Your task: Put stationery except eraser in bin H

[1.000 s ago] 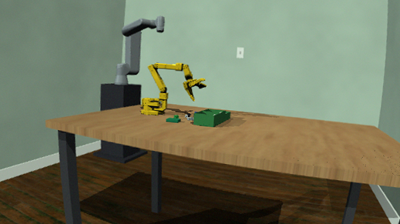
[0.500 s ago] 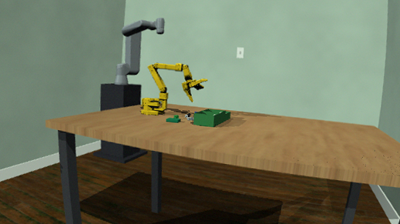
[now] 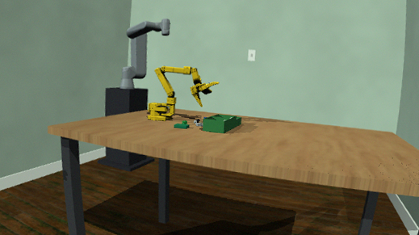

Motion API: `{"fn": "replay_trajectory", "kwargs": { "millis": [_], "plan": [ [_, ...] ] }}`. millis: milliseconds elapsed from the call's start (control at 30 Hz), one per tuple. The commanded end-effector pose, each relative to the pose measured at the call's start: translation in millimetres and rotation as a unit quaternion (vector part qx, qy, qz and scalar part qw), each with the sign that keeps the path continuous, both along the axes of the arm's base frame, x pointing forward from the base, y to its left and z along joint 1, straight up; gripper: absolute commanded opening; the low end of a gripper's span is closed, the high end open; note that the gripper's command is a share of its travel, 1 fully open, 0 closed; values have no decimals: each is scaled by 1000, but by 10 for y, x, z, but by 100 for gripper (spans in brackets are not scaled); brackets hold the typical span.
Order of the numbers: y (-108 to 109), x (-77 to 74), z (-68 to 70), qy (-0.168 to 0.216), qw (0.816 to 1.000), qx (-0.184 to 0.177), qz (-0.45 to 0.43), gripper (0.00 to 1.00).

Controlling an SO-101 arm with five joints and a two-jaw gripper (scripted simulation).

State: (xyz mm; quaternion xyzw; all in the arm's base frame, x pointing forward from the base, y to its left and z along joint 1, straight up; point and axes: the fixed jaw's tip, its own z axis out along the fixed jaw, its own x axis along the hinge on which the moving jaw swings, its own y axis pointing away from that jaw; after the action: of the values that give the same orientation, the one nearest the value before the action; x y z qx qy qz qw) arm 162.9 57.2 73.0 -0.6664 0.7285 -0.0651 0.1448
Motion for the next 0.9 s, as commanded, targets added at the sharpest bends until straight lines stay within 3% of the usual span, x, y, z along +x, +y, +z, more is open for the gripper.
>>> {"fn": "replay_trajectory", "kwargs": {
  "millis": [0, 467, 533, 567, 867],
  "plan": [
    [2, 5, 11, -4, 1000, 1, 4, 100],
    [16, 75, 101, -44, 997, -9, 60, 100],
    [16, 75, 101, -44, 997, -9, 60, 100],
    [-5, 11, 19, -13, 998, -15, 57, 100],
    [-6, 20, 63, -25, 996, -22, 84, 100]
  ]
}}
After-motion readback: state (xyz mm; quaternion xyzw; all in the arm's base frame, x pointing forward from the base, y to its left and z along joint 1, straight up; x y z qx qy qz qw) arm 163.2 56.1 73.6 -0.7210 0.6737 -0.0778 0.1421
